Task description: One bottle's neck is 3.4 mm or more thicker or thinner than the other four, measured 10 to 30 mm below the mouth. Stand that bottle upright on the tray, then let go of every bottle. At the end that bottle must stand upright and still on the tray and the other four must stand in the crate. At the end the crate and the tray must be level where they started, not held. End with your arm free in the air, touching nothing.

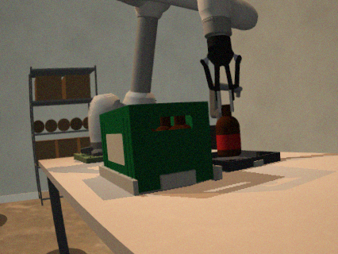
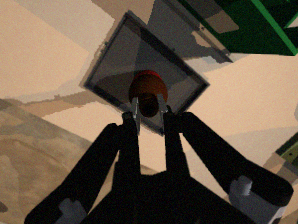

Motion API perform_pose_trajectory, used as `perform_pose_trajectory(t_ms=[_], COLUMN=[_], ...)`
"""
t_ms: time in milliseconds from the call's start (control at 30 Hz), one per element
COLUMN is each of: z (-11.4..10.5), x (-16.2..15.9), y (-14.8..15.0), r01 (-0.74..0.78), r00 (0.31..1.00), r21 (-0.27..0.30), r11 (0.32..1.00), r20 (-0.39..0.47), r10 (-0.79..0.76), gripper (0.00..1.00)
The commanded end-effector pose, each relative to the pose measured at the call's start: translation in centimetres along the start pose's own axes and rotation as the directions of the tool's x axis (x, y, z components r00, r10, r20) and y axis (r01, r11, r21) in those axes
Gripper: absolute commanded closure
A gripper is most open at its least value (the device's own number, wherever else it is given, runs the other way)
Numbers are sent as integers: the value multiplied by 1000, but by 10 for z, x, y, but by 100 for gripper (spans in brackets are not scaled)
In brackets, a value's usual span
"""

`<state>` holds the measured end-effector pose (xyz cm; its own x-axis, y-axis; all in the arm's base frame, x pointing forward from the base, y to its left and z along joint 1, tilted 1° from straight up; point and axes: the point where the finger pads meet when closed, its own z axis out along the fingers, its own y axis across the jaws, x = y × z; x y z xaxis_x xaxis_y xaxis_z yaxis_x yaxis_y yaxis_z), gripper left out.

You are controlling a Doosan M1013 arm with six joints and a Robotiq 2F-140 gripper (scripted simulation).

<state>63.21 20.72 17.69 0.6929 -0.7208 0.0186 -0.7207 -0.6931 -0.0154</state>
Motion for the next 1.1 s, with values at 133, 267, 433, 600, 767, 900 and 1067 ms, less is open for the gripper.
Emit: perform_pose_trajectory(t_ms=[133,267,433,600,767,900,1067], z=[2,4,6,8,10,12,14], x=[0,0,0,0,0,0,0], y=[0,0,0,0,0,0,0], r01=[0,0,0,0,0,0,0], r00=[1000,1000,1000,1000,1000,1000,1000], r21=[0,0,0,0,0,0,0], r11=[1000,1000,1000,1000,1000,1000,1000], r20=[0,0,0,0,0,0,0], r10=[0,0,0,0,0,0,0], gripper=[100,100,100,100,100,100,100])
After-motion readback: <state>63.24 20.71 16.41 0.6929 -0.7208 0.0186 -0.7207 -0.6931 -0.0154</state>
